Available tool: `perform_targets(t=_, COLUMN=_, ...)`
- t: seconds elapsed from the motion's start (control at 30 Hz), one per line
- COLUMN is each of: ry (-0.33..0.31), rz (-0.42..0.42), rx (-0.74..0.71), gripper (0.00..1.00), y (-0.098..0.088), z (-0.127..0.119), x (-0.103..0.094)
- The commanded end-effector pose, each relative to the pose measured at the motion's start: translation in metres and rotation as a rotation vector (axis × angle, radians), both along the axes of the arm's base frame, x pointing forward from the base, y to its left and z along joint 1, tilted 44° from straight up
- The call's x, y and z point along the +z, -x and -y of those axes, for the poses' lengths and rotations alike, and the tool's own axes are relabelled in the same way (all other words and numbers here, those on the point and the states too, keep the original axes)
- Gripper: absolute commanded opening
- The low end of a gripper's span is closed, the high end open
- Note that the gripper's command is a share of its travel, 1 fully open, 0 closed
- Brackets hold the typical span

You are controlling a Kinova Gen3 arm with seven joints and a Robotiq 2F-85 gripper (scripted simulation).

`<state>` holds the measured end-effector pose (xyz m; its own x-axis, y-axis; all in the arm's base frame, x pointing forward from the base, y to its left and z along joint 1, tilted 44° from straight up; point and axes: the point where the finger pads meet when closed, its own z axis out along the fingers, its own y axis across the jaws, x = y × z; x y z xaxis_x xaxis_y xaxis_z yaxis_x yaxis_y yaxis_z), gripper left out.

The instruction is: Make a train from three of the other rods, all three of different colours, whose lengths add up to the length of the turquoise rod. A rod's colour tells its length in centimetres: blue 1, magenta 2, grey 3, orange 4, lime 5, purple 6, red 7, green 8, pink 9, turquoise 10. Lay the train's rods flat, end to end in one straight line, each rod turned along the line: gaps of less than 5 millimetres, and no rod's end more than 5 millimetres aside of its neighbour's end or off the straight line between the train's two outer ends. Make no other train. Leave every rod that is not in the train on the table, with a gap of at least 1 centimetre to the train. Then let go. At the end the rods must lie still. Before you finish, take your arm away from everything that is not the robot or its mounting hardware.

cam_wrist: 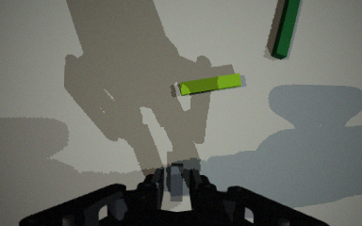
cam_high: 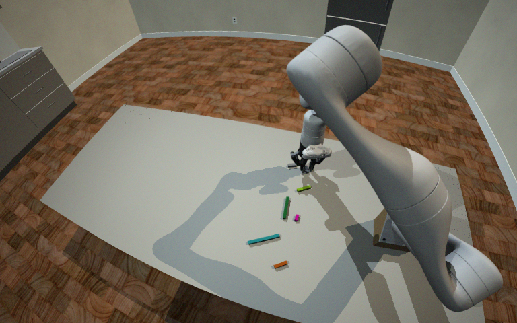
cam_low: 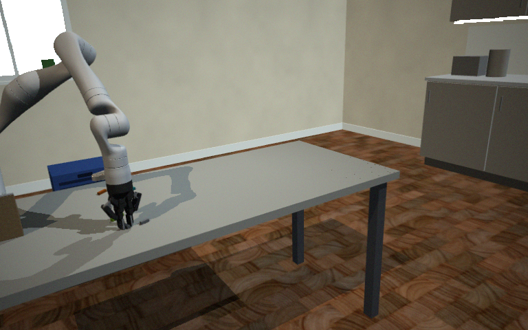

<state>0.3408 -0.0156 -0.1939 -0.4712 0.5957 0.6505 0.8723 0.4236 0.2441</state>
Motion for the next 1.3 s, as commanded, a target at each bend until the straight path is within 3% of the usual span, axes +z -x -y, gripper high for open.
perform_targets(t=0.0, ry=0.001, rz=0.001, rx=-0.001, gripper=0.24, y=-0.0006, z=0.0009, x=0.0003)
perform_targets(t=0.33, ry=0.001, rz=0.001, rx=-0.001, gripper=0.24, y=-0.0006, z=0.0009, x=0.0003)
perform_targets(t=0.37, ry=0.001, rz=0.001, rx=-0.001, gripper=0.05, y=-0.0006, z=0.0009, x=0.0003)
perform_targets(t=1.27, ry=0.001, rz=0.001, rx=-0.001, gripper=0.05, y=-0.0006, z=0.0009, x=0.0003)
